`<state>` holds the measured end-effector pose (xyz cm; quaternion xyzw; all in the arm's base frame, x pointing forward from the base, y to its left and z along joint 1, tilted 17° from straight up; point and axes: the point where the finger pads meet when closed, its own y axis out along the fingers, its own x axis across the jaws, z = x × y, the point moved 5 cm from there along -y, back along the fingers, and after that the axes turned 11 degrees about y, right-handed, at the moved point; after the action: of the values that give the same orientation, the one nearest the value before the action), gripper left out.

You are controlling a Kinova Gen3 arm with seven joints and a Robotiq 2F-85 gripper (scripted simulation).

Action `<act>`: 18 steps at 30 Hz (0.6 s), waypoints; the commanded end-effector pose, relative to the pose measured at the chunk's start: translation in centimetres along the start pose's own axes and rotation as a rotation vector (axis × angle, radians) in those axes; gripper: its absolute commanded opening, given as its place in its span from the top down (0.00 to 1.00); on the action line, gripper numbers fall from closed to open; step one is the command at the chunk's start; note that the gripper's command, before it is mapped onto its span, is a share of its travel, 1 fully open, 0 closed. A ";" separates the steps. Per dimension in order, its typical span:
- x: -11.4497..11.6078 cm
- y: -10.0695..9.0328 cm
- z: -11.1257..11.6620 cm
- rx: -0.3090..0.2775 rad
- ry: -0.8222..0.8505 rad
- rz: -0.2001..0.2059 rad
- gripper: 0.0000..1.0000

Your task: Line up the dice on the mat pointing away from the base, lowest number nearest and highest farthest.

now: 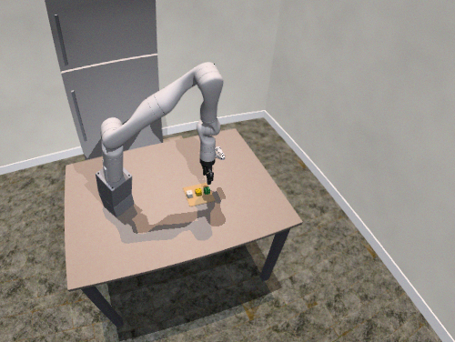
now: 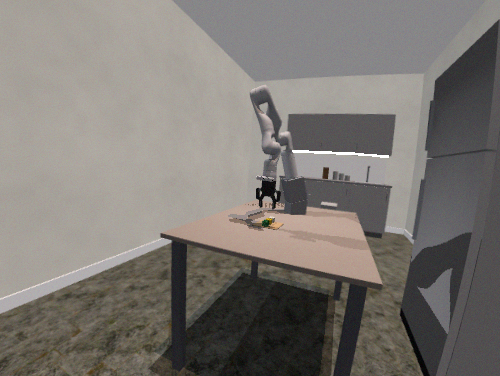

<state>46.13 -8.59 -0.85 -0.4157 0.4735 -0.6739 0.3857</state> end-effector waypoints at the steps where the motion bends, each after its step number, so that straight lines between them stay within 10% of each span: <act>1: 0.0 -0.1 0.1 0.002 0.000 0.001 0.00; 18: 0.0 -0.3 0.1 0.002 0.000 0.001 0.00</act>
<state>46.11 -8.58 -0.78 -0.4158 0.4736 -0.6739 0.3855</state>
